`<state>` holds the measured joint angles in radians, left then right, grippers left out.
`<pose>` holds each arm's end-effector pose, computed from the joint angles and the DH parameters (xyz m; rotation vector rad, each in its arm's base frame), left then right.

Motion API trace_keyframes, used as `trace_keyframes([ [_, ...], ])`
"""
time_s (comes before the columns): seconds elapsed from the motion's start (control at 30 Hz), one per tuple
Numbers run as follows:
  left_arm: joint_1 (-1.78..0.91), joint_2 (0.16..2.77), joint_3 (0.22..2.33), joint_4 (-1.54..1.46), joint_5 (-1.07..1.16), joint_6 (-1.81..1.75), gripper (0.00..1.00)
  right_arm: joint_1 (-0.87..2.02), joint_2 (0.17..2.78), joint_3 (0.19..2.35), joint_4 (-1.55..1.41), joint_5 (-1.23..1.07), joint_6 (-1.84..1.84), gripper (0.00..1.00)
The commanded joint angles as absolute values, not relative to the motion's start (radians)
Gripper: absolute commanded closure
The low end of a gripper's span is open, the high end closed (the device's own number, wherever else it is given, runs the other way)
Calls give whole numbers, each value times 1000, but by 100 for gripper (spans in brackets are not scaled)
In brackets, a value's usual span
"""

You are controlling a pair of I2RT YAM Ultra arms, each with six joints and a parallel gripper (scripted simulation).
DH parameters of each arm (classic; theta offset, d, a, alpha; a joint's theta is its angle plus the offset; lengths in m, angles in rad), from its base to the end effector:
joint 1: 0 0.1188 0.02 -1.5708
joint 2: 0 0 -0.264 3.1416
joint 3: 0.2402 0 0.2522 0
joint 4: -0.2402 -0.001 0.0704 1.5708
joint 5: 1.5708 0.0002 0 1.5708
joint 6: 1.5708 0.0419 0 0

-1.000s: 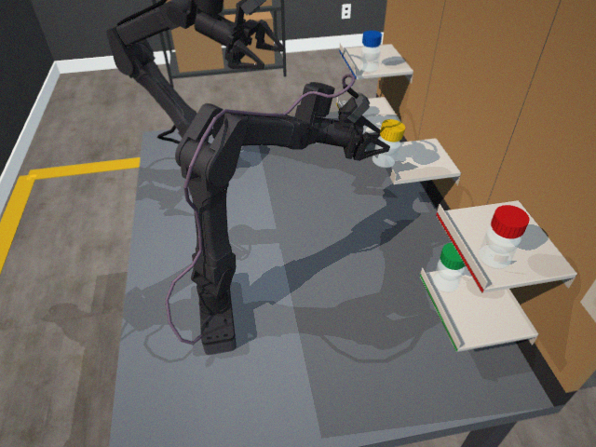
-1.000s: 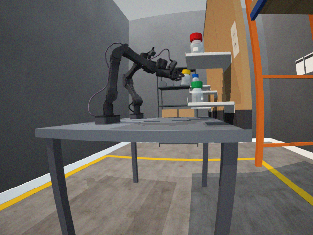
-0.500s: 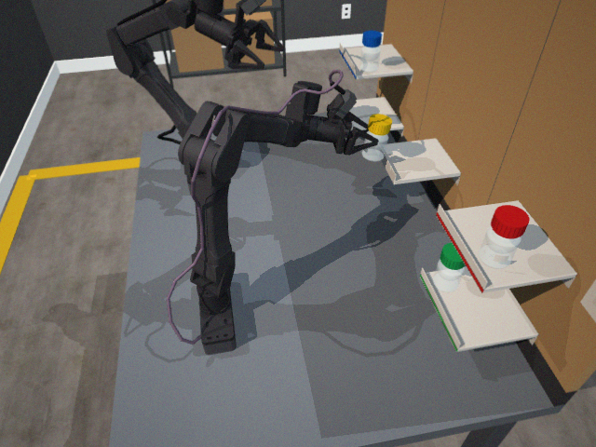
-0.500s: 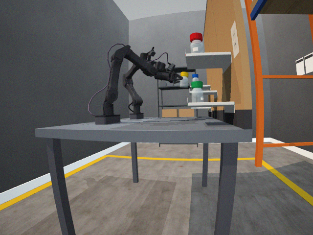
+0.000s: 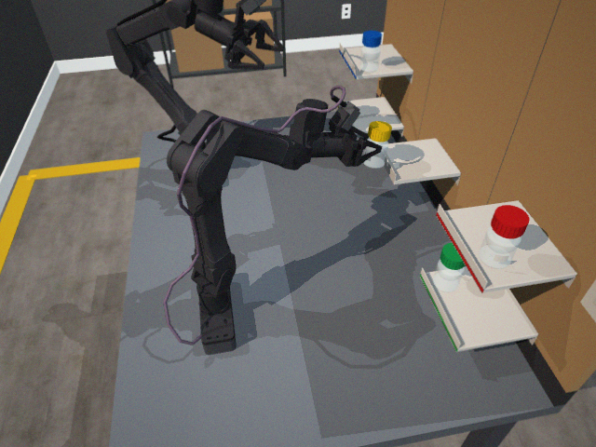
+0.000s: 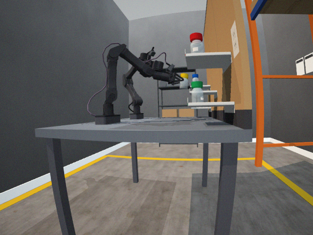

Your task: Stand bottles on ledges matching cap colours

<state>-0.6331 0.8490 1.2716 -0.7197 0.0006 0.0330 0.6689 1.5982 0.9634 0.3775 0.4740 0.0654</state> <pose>0.1229 -0.0890 0.4391 0.6179 1.7847 -0.4134 0.2969 0.2116 0.2582 -0.2113 1.7877 0.0907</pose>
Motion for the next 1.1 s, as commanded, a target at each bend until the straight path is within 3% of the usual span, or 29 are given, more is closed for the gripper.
trace_keyframes([
  [0.0,-626,827,1274,-725,8,33,0,646,1548,965,470,399,38,51],
  [1.07,-626,827,1274,-725,8,33,0,648,1546,1035,419,395,45,51],
])
